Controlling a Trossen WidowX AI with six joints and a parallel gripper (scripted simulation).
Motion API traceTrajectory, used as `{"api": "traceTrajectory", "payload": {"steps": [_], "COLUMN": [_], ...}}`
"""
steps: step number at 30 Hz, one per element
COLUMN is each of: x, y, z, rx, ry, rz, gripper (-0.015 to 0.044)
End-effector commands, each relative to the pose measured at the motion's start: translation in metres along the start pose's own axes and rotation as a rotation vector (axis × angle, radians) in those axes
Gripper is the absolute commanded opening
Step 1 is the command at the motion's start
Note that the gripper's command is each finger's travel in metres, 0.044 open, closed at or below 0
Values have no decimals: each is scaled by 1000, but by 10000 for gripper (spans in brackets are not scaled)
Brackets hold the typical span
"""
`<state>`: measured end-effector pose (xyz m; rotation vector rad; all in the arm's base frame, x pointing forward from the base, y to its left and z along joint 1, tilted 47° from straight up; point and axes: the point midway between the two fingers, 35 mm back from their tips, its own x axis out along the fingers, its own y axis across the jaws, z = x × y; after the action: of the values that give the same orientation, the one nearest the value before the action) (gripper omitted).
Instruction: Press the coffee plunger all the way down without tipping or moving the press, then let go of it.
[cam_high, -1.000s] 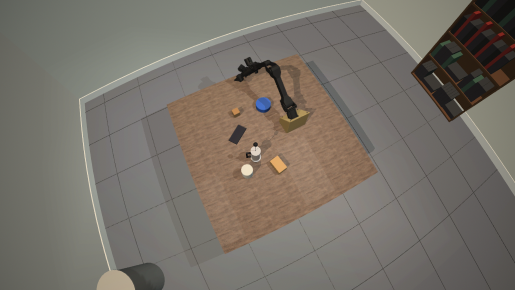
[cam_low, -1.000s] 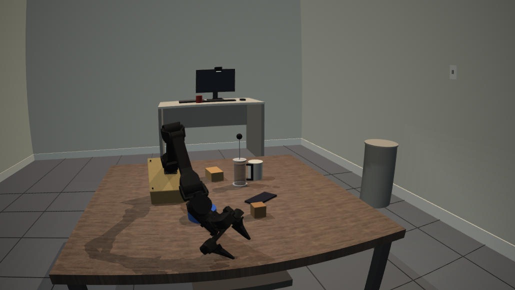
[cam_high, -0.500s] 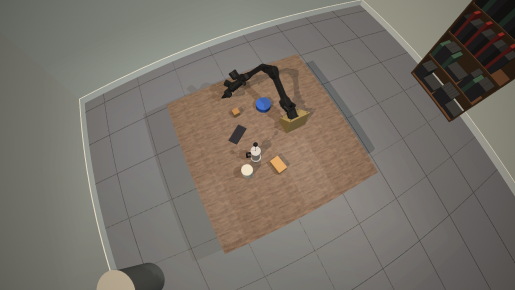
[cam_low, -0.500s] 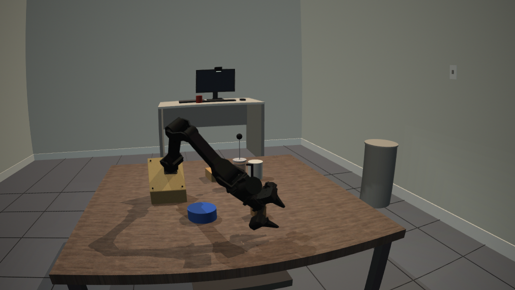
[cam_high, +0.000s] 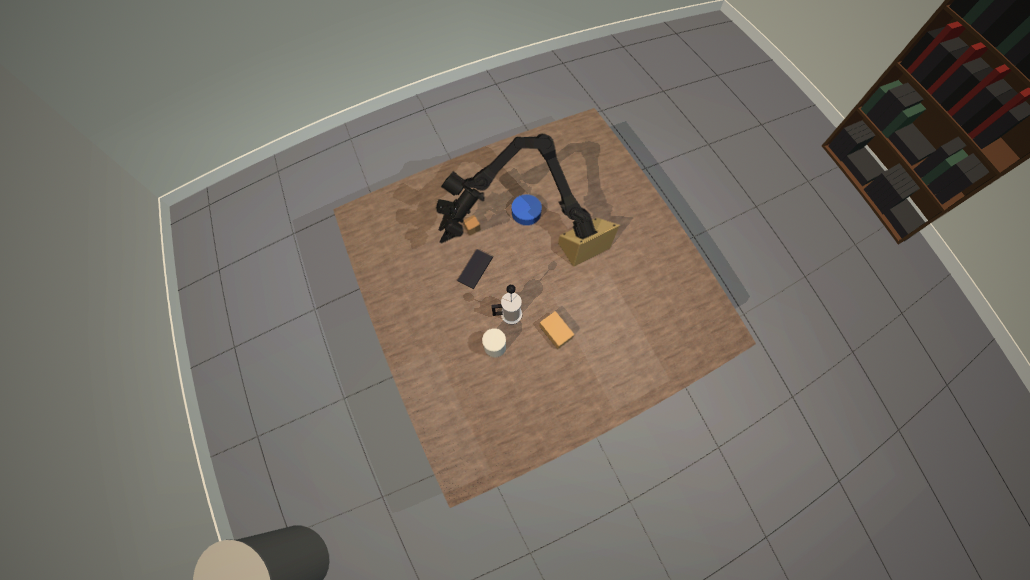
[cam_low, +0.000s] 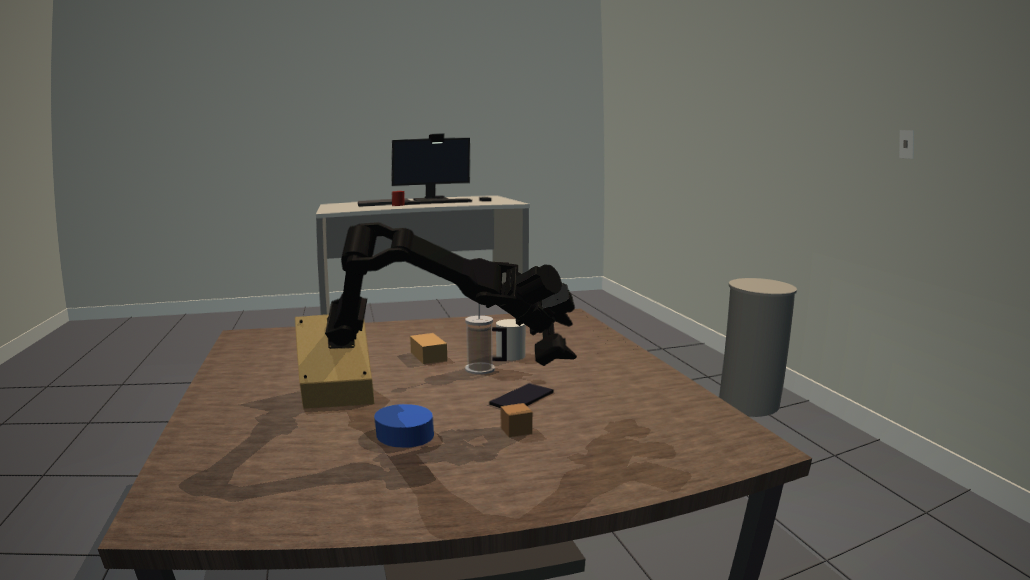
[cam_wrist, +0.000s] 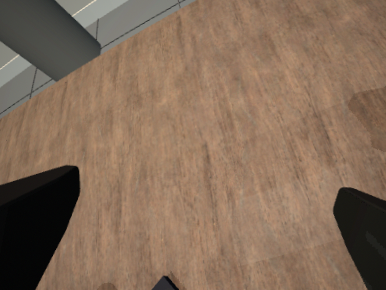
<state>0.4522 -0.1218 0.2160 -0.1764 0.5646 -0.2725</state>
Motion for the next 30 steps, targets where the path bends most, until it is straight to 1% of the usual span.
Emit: {"api": "traceTrajectory", "payload": {"steps": [1,5,9,14,18,21,23,26,30], "x": [-1,-13,-36,-75,-114,-145,-159,-157,-139], "y": [59,127,188,253,293,316,324,323,309], "z": [-20,-40,-63,-98,-128,-151,-161,-165,-182], "rx": [-76,-183,-302,-460,-588,-682,-722,-728,-732], "ry": [58,85,90,63,11,-49,-81,-84,-81], "rz": [39,67,85,97,99,98,97,98,104], "gripper": [440,440,440,440,440,440,440,440,440]}}
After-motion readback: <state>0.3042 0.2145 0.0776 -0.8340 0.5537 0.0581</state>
